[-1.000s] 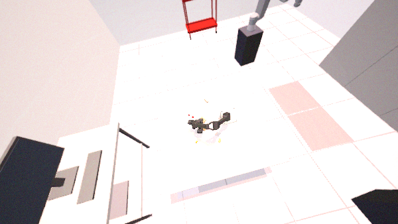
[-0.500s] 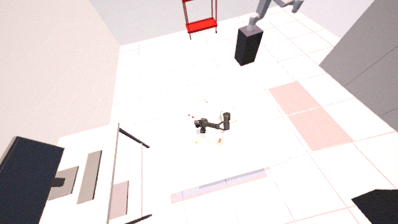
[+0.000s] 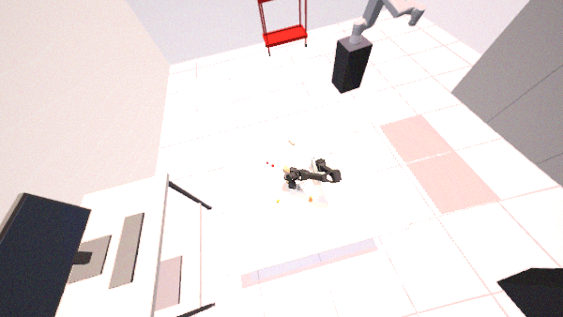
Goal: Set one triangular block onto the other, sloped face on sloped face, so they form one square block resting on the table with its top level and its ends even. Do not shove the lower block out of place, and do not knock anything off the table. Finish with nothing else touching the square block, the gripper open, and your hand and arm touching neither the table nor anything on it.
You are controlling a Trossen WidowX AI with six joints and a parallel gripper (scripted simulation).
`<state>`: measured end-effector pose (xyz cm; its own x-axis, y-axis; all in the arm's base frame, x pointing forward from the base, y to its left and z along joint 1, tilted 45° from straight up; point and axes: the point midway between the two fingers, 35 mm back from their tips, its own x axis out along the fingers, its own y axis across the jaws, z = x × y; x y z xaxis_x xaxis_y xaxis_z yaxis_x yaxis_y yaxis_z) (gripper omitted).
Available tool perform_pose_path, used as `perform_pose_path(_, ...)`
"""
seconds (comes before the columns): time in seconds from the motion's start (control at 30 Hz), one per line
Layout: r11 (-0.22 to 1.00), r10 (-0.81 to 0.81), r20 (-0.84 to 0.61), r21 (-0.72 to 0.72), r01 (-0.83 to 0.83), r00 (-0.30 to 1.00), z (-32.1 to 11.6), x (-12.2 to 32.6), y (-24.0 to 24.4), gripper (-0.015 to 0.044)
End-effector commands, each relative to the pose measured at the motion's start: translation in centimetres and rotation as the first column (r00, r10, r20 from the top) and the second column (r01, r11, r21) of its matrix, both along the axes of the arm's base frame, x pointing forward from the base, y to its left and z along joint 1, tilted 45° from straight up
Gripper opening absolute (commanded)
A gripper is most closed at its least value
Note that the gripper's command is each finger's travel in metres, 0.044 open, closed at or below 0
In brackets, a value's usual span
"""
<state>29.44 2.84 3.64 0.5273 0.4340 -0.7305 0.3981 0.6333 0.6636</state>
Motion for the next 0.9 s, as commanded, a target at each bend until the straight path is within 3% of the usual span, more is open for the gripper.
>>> perform_pose_path(0.0,0.996,-0.079,0.076,-0.035,0.082,0.994,0.2,-0.7,0.2,0.0000)
perform_pose_path(0.47,0.931,-0.288,0.317,-0.126,0.341,0.903,0.2,-2.7,1.5,0.0000)
perform_pose_path(0.5,0.952,-0.242,0.262,-0.122,0.281,0.934,0.1,-2.2,1.3,0.0026)
perform_pose_path(0.87,0.952,-0.242,0.262,-0.122,0.281,0.934,0.1,-2.2,1.3,0.0315)
